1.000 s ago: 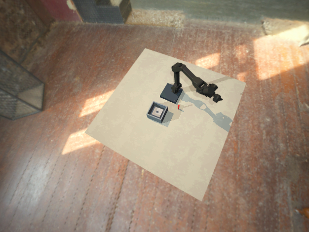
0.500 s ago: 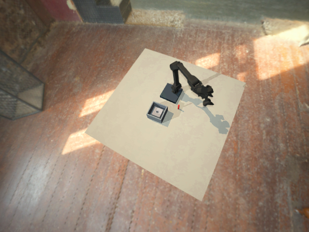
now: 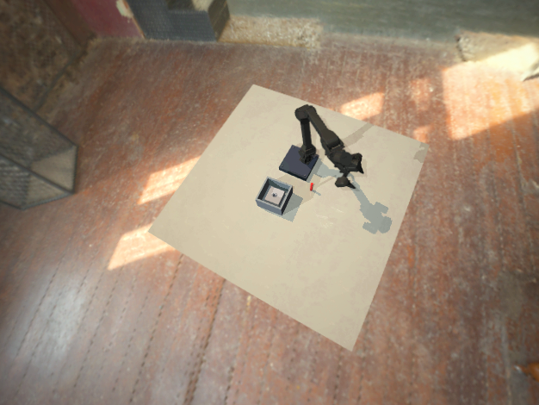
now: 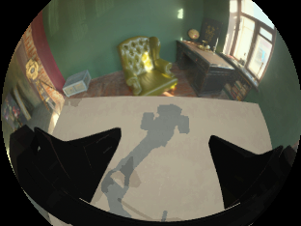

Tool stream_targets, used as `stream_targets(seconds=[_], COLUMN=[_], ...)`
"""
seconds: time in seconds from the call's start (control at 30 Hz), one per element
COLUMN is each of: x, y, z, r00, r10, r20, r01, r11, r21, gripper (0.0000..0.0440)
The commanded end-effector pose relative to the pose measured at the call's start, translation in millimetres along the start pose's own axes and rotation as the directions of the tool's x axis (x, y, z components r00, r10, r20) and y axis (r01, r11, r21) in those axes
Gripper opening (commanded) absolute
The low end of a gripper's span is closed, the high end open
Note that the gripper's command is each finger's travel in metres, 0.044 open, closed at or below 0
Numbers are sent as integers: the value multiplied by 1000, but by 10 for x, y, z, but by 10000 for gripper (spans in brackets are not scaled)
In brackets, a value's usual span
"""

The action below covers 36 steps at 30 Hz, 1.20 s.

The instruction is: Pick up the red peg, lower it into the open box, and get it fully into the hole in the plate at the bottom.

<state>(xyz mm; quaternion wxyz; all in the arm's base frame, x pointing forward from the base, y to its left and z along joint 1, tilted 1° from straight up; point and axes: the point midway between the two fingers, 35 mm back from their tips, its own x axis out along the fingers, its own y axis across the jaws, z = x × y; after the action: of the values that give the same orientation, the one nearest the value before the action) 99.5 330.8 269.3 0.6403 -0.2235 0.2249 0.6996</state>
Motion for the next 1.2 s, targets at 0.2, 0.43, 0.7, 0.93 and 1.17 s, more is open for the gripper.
stream_targets(seconds=[0.2, 0.43, 0.7, 0.93, 1.17], x=[-111, -185, -266, -337, -407], y=[-191, -297, -384, -431, -452], z=[-316, -560, -853, -1117, -1386], r00=[993, 979, 955, 927, 892], r10=[-86, -133, -171, -189, -193], r20=[-85, -156, -244, -325, -408], r01=[108, 194, 294, 376, 447], r11=[947, 843, 666, 470, 248], r21=[303, 501, 685, 798, 859], gripper=[440, 440, 440, 440, 440])
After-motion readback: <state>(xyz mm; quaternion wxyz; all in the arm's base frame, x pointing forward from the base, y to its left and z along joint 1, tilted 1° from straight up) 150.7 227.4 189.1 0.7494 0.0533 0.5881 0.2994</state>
